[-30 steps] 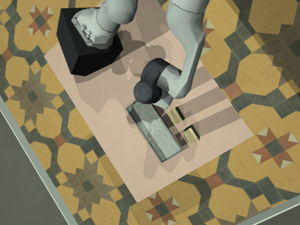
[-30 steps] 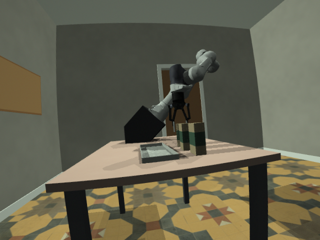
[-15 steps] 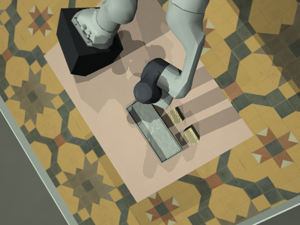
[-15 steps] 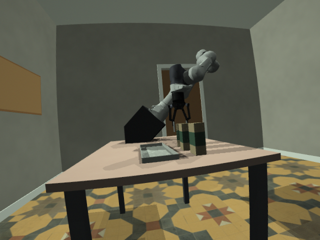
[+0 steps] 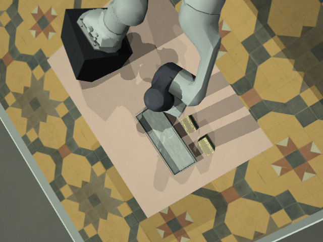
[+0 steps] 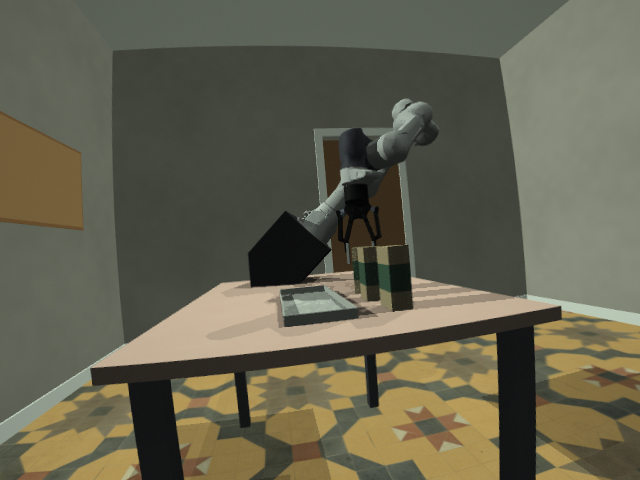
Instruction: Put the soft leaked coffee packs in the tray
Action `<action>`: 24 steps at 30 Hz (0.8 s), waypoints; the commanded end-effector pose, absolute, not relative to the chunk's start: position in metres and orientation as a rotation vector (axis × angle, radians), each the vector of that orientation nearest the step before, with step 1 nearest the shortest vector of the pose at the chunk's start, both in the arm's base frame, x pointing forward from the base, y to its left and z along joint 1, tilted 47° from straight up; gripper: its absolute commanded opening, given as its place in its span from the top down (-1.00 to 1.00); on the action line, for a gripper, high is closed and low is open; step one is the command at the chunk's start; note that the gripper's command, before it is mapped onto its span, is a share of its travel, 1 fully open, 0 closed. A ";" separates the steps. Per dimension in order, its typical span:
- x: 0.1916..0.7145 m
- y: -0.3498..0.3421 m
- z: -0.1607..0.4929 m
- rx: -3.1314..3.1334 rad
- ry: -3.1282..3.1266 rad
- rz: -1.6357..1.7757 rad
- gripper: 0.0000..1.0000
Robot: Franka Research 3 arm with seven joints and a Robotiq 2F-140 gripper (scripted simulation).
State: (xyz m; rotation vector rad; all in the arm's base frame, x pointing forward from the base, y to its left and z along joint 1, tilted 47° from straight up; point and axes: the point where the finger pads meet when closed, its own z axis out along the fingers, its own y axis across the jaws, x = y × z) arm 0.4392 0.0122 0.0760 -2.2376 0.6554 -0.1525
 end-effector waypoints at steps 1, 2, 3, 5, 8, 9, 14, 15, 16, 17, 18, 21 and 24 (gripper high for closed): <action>0.440 0.013 0.076 -2.236 0.651 -0.154 -0.06; 0.440 0.013 0.076 -2.236 0.651 -0.154 -0.06; 0.440 0.013 0.076 -2.236 0.651 -0.154 -0.06; 0.440 0.013 0.076 -2.236 0.651 -0.154 -0.06; 0.440 0.013 0.076 -2.236 0.651 -0.154 -0.06; 0.440 0.013 0.076 -2.236 0.651 -0.154 -0.06; 0.439 0.010 0.079 -2.236 0.651 -0.154 -0.06; 0.436 0.005 0.085 -2.236 0.651 -0.154 -0.06; 0.432 -0.003 0.093 -2.236 0.651 -0.154 -0.06; 0.428 -0.012 0.103 -2.236 0.651 -0.154 -0.06; 0.423 -0.023 0.113 -2.236 0.651 -0.154 -0.06; 0.415 -0.041 0.133 -2.236 0.651 -0.154 -0.06; 0.414 -0.042 0.133 -2.236 0.651 -0.154 -0.06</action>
